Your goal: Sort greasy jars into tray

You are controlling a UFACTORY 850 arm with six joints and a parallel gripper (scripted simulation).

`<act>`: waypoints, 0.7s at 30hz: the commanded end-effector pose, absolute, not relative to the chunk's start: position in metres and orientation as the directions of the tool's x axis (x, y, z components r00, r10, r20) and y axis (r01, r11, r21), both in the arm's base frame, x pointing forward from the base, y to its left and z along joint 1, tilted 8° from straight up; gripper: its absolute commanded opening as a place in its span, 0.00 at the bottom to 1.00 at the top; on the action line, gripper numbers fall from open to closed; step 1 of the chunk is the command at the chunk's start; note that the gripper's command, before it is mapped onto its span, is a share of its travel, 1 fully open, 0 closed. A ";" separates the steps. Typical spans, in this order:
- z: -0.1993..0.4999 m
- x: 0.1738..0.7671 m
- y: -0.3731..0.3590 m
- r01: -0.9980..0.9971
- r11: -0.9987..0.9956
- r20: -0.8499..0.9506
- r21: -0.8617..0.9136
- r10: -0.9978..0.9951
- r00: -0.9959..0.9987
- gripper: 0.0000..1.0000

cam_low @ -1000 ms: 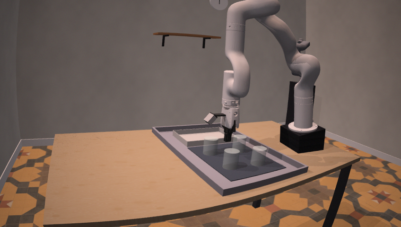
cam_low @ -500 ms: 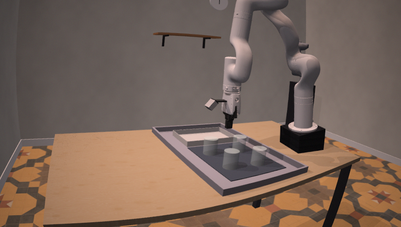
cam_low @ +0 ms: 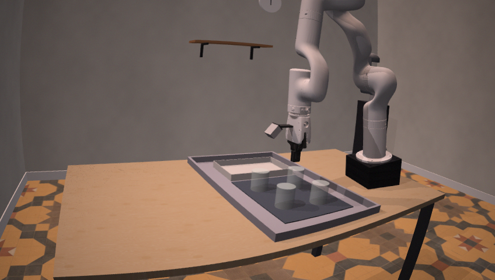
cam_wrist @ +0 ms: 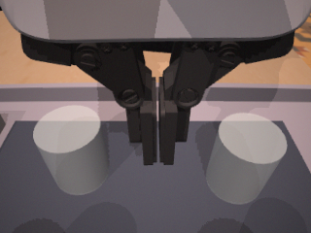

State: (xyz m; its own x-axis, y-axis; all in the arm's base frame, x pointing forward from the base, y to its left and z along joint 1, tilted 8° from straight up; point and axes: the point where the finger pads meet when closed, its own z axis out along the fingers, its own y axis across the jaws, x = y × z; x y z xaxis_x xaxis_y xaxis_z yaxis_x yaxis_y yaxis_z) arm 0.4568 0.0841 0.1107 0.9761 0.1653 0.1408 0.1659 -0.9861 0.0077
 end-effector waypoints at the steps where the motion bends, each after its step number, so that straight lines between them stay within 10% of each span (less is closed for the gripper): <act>1: 0.111 0.454 0.113 0.161 -0.987 0.143 0.026 0.163 0.976 0.00; 21: 0.067 0.450 0.178 0.161 -0.987 0.143 0.026 0.163 0.976 0.00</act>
